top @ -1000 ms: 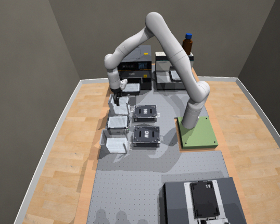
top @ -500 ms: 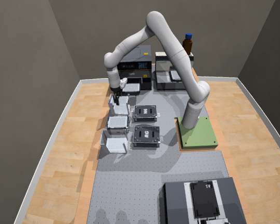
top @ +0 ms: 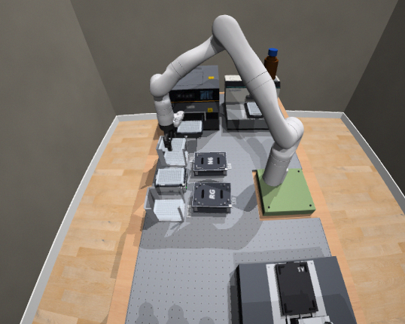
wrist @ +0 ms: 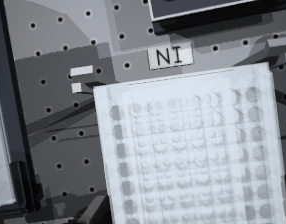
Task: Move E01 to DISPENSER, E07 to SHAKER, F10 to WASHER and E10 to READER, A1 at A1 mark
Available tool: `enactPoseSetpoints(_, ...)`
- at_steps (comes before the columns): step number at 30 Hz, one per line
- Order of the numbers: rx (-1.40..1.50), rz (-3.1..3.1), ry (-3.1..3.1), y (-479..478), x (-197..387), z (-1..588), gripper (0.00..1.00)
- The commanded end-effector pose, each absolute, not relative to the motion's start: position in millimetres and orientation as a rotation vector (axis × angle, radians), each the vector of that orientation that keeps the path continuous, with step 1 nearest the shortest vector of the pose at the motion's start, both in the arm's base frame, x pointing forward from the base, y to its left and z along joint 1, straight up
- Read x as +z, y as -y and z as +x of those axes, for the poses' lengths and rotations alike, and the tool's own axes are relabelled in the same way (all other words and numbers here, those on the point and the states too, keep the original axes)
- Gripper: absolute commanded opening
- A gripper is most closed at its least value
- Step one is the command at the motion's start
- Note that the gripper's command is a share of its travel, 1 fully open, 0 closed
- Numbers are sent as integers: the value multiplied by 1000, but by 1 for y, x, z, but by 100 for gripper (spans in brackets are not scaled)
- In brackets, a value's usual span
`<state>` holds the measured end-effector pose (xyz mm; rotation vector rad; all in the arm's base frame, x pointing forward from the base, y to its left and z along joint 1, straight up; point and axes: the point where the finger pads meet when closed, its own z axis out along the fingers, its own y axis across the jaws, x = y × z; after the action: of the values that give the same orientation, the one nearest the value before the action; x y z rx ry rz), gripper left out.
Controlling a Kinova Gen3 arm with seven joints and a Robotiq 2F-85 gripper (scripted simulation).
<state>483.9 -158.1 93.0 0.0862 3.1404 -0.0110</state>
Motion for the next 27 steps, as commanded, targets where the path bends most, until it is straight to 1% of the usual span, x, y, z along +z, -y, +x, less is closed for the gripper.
enactPoseSetpoints(1,-12,86,-3139,158,95,484,94)
enactPoseSetpoints(27,-12,86,-3139,158,111,484,94)
